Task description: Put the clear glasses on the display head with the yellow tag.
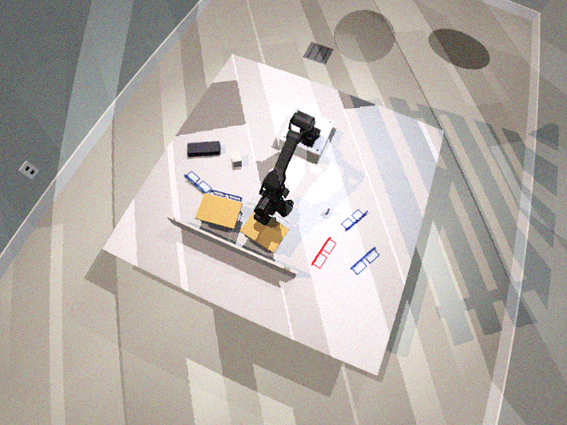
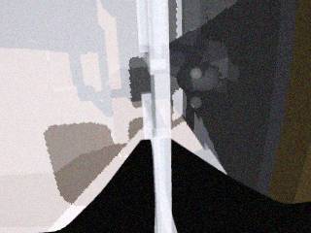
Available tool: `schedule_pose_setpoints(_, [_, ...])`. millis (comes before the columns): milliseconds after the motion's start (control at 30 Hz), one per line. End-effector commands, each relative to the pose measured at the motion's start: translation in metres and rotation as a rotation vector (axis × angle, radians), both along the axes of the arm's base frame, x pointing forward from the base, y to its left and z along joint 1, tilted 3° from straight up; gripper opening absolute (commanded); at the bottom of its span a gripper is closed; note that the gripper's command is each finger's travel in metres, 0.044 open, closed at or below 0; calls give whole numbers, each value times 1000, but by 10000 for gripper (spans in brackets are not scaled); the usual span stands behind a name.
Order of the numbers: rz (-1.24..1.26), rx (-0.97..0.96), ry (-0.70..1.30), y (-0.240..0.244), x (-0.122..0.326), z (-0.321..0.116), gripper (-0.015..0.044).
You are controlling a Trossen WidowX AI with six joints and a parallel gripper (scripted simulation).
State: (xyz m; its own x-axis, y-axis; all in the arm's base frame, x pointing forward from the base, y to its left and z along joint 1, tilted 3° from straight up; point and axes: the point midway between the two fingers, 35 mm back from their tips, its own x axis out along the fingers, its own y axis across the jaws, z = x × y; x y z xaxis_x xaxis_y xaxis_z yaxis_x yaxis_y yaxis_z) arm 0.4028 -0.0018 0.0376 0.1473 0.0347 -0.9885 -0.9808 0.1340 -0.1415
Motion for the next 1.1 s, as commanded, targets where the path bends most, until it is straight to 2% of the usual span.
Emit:
schedule_pose_setpoints(0, [2,4,-6,0,2,2,0])
schedule_pose_setpoints(800, [2,4,-6,1,3,-5,0])
schedule_pose_setpoints(933, [0,0,-7,0,3,-4,105])
schedule_pose_setpoints(1067, [0,0,-7,0,3,-4,108])
